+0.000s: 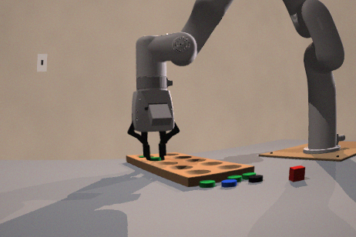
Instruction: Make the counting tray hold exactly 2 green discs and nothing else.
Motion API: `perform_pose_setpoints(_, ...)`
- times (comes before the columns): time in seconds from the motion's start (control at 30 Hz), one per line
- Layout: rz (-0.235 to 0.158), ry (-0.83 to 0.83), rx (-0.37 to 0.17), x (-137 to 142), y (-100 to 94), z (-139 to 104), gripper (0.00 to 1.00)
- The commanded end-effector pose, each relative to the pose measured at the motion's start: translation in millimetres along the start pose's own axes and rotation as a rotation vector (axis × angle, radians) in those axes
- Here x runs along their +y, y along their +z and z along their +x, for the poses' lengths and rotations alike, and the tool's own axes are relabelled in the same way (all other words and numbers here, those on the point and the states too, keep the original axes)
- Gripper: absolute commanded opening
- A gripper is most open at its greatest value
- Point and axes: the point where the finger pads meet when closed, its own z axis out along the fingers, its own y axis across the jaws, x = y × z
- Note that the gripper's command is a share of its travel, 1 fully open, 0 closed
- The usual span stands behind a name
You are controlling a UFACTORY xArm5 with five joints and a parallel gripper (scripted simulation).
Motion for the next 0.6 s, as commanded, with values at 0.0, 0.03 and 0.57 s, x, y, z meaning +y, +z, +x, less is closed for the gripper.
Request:
perform_pose_setpoints(0.0, -0.004, 0.000, -0.001, 1.8, 1.0, -0.5, 0.00)
perform_pose_setpoints(0.03, -0.004, 0.000, -0.001, 1.8, 1.0, -0.5, 0.00)
perform_pose_setpoints(0.57, -0.004, 0.000, -0.001, 1.9, 1.6, -0.5, 0.33)
